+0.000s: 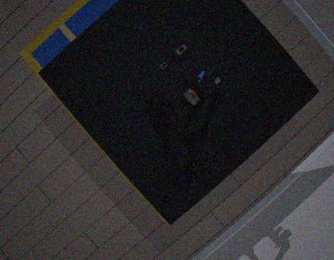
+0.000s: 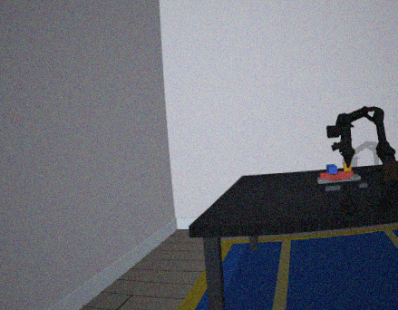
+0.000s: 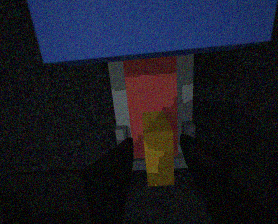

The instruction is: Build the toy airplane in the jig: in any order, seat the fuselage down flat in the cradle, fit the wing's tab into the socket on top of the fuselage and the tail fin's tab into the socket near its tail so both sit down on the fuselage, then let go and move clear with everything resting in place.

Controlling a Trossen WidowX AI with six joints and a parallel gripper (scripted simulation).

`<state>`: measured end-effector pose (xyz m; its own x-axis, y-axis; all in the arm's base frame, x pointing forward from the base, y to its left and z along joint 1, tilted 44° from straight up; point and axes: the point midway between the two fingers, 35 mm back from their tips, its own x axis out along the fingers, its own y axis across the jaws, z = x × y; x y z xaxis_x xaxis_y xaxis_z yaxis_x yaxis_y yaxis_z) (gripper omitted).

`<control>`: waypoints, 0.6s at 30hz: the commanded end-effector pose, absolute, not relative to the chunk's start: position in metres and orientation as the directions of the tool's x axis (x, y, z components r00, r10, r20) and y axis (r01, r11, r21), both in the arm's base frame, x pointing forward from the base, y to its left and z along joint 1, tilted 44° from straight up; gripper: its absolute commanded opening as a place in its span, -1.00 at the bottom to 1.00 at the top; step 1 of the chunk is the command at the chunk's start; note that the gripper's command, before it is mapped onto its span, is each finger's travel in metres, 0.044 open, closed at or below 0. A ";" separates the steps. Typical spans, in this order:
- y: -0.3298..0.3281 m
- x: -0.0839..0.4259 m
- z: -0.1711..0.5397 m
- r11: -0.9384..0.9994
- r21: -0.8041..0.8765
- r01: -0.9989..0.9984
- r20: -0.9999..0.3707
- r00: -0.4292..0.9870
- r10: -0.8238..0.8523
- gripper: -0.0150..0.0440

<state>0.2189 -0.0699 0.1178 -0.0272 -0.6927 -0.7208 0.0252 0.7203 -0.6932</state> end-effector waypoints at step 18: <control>-0.007 0.220 0.182 0.743 -0.664 -0.081 -0.748 0.070 -0.660 0.39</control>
<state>0.2217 -0.0128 0.1748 0.0736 -0.6635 -0.7446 -0.0772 0.7406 -0.6675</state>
